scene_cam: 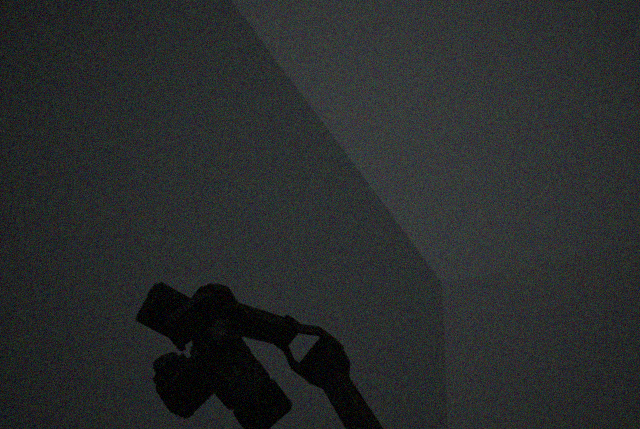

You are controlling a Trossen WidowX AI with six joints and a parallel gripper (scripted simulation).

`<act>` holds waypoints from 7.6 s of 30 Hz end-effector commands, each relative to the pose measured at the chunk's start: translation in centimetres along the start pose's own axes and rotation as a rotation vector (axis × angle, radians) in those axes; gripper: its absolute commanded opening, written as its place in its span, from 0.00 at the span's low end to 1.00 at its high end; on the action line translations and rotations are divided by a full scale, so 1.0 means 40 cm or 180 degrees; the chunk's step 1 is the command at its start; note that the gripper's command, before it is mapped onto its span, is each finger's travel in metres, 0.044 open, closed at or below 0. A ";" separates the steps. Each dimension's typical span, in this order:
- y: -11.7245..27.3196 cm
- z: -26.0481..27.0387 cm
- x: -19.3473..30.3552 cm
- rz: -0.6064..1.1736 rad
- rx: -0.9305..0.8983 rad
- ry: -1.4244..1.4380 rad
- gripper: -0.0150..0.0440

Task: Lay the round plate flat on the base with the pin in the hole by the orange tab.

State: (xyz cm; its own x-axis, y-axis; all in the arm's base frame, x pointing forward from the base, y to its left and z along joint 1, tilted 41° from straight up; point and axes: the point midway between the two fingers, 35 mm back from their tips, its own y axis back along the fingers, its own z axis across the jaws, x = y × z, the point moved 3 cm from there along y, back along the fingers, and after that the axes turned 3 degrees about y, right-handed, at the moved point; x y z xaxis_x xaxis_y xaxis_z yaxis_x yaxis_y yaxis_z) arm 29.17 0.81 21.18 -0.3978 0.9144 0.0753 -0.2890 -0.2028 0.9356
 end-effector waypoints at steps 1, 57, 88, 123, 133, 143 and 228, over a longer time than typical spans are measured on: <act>-0.140 -0.033 0.026 -0.0192 0.0638 0.0756 0.25; -0.575 -0.244 0.068 -0.1033 0.2975 0.4288 0.25; -0.594 -0.219 0.072 -0.1034 0.2973 0.4288 0.25; -0.604 -0.199 0.070 -0.1036 0.2972 0.4287 0.25; -0.605 -0.197 0.070 -0.1036 0.2972 0.4287 0.25; -0.607 -0.189 0.068 -0.1036 0.2971 0.4287 0.25; -0.615 -0.158 0.059 -0.1038 0.2970 0.4287 0.25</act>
State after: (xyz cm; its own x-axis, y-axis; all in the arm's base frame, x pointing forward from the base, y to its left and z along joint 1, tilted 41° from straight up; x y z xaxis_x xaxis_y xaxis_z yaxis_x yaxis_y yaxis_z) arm 29.02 5.63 -4.08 -0.9869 -0.1611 0.0043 -0.1016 0.6427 0.7593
